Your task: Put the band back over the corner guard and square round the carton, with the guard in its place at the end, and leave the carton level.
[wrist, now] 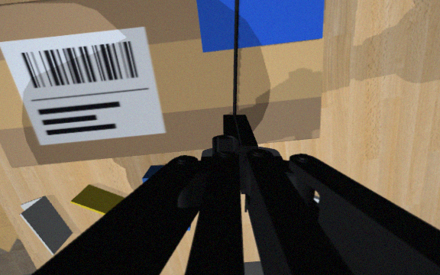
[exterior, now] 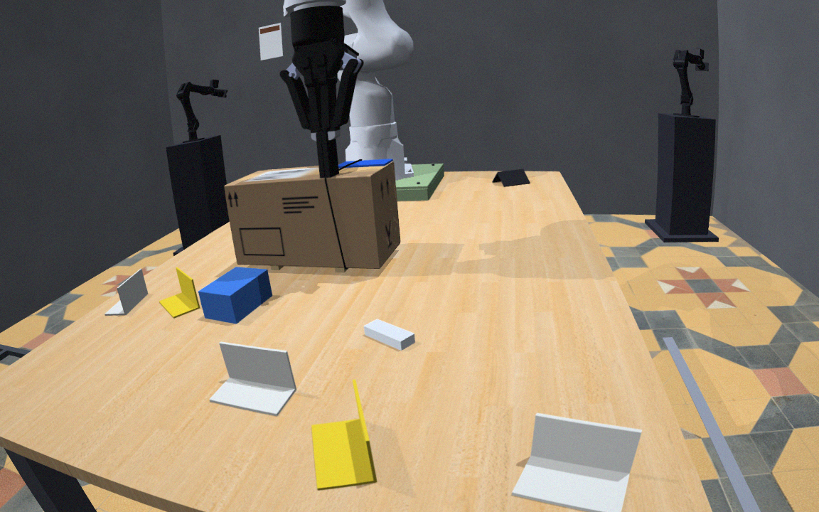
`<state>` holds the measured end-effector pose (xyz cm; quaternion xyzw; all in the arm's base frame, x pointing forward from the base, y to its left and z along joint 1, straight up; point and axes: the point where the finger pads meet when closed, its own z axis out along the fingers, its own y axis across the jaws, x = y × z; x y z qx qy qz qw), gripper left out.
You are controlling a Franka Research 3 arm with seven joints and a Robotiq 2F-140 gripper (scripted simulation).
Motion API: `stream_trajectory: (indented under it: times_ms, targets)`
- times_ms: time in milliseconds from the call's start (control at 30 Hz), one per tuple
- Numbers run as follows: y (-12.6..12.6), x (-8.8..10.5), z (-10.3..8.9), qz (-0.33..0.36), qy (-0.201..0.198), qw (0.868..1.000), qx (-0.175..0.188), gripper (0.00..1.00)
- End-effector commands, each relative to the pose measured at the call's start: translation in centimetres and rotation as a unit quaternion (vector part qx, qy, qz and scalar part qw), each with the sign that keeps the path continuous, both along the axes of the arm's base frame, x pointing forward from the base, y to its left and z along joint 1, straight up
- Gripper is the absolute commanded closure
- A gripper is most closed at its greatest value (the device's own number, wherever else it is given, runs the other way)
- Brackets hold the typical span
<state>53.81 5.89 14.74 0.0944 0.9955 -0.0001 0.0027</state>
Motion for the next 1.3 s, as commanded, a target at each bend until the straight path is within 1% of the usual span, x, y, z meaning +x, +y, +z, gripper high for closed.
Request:
stream_trajectory:
  times_ms: [0, 333, 733, 1267]
  targets:
    - [0.0, 0.0, 0.1, -0.001, 0.000, 1.000, 0.000, 0.90]
    - [0.6, 0.0, 0.1, -0.001, 0.000, 1.000, 0.000, 0.90]
    - [1.8, 0.1, 0.1, -0.001, 0.000, 1.000, 0.000, 0.90]
    - [1.9, 0.2, 0.1, -0.001, 0.000, 1.000, 0.000, 0.90]
